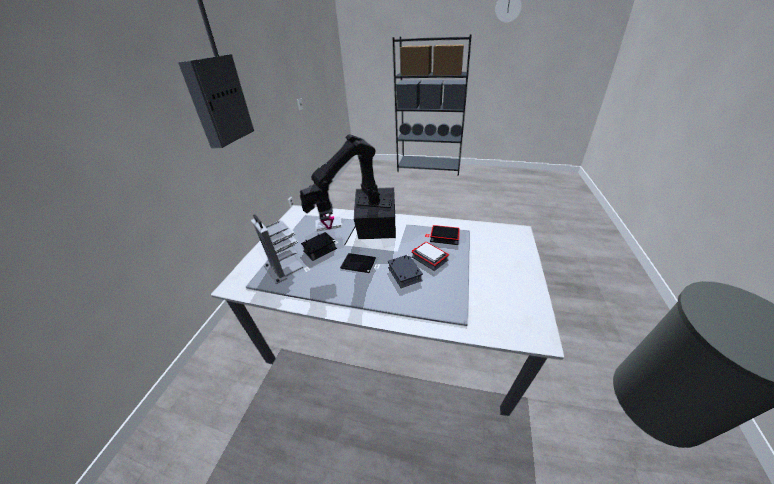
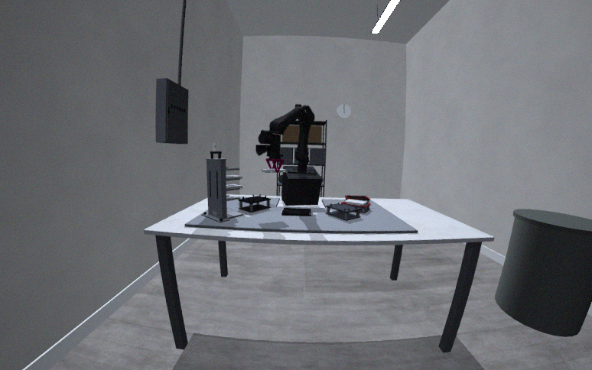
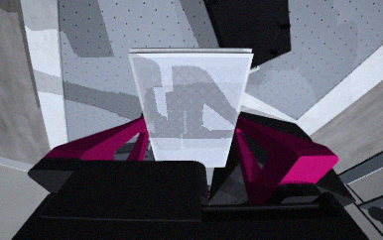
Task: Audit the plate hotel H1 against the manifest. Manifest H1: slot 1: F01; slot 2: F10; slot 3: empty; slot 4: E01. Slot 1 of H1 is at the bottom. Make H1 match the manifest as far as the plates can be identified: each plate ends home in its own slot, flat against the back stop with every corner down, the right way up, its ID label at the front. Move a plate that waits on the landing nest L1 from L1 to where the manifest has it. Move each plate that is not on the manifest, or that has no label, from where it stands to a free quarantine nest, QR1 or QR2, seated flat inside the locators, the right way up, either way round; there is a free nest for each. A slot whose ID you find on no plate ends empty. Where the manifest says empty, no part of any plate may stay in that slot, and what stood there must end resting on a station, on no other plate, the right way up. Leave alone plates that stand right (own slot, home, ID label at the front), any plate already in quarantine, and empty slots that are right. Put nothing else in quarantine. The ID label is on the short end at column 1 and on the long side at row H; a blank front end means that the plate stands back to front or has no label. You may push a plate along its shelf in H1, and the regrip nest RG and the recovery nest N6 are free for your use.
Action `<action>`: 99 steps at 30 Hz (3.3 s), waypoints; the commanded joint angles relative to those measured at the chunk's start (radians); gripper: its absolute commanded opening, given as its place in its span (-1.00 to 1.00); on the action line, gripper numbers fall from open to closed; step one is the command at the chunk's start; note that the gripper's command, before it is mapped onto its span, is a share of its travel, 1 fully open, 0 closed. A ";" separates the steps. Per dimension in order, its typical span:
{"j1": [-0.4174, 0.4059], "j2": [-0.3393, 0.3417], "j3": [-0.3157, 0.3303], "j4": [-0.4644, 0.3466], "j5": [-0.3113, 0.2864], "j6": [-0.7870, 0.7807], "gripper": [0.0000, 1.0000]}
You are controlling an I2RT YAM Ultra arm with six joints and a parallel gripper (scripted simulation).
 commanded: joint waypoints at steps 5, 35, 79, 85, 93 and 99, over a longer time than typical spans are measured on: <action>-0.059 0.024 0.033 -0.003 -0.014 -0.195 0.72; -0.312 0.191 0.155 -0.027 -0.050 -0.782 0.72; -0.351 0.396 0.101 0.220 -0.054 -0.823 0.72; -0.342 0.419 0.088 0.258 -0.053 -0.814 0.72; -0.325 0.464 0.063 0.334 -0.051 -0.796 0.72; -0.321 0.474 0.061 0.346 -0.051 -0.792 0.72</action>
